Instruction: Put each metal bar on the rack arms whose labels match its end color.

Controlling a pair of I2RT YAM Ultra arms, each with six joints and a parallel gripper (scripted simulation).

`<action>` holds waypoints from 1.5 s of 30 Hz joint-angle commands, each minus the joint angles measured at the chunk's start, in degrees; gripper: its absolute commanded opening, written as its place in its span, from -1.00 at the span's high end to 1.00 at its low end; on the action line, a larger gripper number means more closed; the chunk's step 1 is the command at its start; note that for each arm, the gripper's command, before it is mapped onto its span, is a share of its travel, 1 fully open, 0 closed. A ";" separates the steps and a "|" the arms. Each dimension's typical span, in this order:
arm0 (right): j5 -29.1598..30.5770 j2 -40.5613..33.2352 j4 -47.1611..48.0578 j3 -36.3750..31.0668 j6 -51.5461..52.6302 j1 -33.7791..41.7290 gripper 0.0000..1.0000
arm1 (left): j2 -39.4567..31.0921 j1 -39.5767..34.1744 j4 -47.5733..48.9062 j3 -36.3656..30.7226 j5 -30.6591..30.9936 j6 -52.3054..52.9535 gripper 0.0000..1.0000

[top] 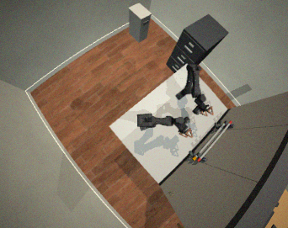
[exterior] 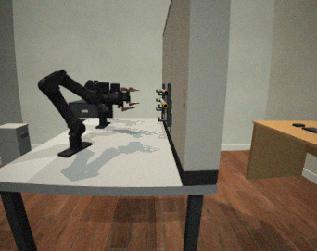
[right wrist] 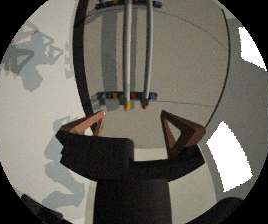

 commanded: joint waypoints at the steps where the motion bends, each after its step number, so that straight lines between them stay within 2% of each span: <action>1: 0.42 0.37 1.78 -0.16 -0.01 0.42 -1.00 | -1.68 -0.65 0.86 -0.42 -0.26 0.16 -1.00; 33: 0.42 0.37 1.79 -0.16 -0.02 0.42 -1.00 | -1.68 -0.65 0.86 -0.42 -0.26 0.16 -1.00; 45: -4.81 8.59 10.61 -1.30 0.31 -4.88 -1.00 | 8.50 3.85 12.46 -2.32 4.19 -0.03 -1.00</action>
